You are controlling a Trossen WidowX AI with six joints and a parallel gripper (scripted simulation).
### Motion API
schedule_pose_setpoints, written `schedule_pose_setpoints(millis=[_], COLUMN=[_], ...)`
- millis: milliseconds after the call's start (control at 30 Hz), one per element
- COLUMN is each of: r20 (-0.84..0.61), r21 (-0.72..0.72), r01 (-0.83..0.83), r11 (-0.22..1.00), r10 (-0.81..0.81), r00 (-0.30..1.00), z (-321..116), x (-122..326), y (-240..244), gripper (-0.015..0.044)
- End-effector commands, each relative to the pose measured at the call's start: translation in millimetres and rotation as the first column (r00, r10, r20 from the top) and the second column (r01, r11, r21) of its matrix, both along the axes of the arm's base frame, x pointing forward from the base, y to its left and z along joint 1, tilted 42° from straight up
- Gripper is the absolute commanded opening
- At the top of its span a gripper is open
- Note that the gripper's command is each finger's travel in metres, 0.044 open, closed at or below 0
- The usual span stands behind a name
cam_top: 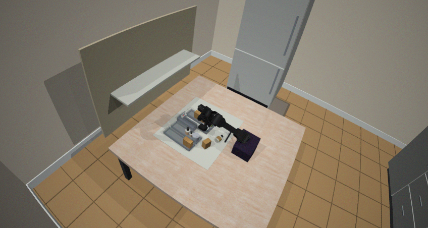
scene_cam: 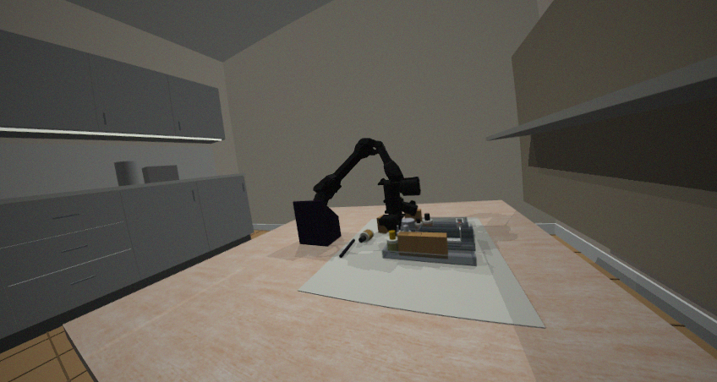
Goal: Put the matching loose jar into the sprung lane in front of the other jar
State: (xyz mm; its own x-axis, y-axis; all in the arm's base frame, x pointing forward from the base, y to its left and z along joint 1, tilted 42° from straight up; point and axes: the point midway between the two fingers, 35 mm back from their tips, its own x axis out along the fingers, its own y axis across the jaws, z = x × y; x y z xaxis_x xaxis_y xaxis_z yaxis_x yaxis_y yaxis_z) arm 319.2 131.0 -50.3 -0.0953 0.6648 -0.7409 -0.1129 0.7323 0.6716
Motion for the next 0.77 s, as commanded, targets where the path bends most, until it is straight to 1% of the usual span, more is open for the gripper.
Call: schedule_pose_setpoints(millis=[0,300,733], r20=[0.005,0.005,0.002], r21=[0.001,0.001,0.000], r01=[-0.001,-0.001,-0.001], r11=[1.000,1.000,1.000], r10=[0.001,0.001,0.001], r00=[1.000,1.000,1.000], z=[7.1,13.6,13.2], x=[1.8,-0.4,-39.1], y=[-6.3,-12.8,-19.3], gripper=[0.0274,0.0274,0.0274])
